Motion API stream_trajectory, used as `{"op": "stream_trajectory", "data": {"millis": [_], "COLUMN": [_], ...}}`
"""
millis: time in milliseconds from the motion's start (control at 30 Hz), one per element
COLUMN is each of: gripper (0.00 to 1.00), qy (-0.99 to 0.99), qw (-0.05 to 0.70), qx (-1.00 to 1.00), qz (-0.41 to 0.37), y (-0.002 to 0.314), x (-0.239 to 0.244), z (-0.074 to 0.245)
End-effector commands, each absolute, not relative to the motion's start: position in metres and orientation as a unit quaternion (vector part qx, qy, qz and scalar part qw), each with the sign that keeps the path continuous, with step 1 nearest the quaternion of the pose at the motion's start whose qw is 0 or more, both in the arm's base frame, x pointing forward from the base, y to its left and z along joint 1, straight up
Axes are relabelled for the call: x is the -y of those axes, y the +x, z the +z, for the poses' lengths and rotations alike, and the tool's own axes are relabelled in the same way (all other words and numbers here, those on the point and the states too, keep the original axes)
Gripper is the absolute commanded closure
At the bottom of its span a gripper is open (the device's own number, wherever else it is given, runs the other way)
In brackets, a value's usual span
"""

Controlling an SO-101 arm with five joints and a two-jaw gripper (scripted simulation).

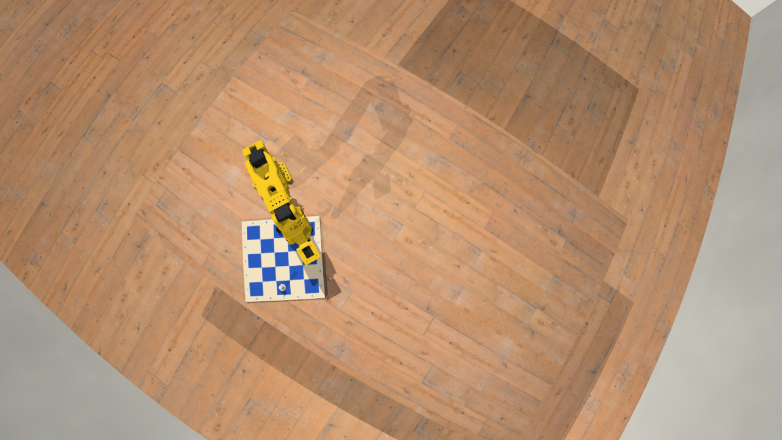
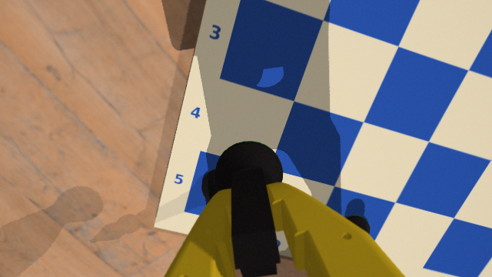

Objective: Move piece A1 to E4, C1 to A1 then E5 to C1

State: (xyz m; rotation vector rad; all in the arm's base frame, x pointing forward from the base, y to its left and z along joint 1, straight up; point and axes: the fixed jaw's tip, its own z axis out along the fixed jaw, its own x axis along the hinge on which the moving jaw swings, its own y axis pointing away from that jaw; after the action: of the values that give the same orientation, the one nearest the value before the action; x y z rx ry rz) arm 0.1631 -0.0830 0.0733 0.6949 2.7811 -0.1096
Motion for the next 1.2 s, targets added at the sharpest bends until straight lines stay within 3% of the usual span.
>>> {"op": "stream_trajectory", "data": {"millis": [0,1167], "gripper": [1.00,1.00], "qy": [0.247,0.247], "qw": [0.136,0.136], "qx": [-0.959,-0.959], "qz": [-0.037,-0.037], "y": [0.162,0.163], "x": [0.084,0.084], "z": [0.074,0.044]}}
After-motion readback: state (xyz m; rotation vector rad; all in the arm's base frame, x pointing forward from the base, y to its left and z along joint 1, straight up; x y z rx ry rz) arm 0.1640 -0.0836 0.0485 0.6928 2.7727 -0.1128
